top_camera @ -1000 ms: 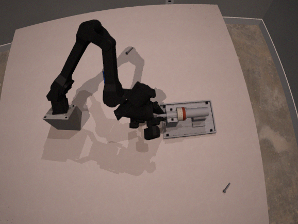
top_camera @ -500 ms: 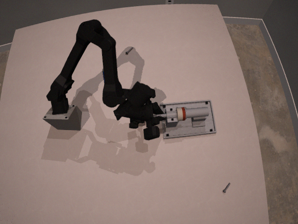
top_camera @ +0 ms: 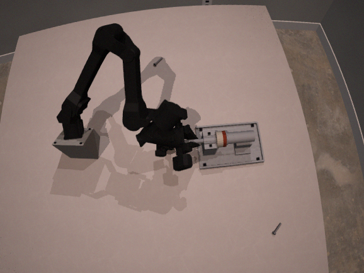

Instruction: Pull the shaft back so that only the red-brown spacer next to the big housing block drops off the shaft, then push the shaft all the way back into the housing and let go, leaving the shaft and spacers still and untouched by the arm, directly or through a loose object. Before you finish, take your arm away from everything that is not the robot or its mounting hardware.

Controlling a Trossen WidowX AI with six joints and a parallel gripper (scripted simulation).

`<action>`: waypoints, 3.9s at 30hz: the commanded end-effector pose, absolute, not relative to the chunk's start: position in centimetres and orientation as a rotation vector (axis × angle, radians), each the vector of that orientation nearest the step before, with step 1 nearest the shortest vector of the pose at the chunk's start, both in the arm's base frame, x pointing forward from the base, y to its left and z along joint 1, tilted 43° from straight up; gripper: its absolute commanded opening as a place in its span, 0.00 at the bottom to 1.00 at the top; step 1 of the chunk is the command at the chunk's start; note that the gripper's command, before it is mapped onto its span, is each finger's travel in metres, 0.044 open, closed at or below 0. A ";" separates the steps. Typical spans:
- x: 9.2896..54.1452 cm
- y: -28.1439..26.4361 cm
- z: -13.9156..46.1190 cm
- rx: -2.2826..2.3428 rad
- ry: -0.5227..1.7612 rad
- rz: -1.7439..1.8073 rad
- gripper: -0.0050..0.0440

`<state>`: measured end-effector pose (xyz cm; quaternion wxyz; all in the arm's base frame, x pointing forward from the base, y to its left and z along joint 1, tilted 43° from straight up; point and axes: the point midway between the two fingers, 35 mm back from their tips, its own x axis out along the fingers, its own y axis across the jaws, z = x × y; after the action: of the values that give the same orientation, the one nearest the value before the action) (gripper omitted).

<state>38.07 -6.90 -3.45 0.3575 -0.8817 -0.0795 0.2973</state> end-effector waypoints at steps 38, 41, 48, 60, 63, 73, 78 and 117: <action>36.9 -6.7 -3.5 -2.274 -0.206 0.771 0.10; 36.9 -6.7 -3.5 -2.274 -0.206 0.771 0.10; 36.8 -6.7 -3.5 -2.274 -0.206 0.771 0.10; 36.7 -6.7 -3.5 -2.274 -0.206 0.771 0.10; 36.7 -6.7 -3.5 -2.274 -0.206 0.771 0.10; 36.6 -6.6 -3.5 -2.274 -0.206 0.771 0.10; 36.6 -6.6 -3.5 -2.274 -0.206 0.771 0.10; 36.2 -6.6 -3.5 -2.274 -0.206 0.771 0.10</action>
<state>36.31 -6.60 -3.57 0.3586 -0.8810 -0.0792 0.2985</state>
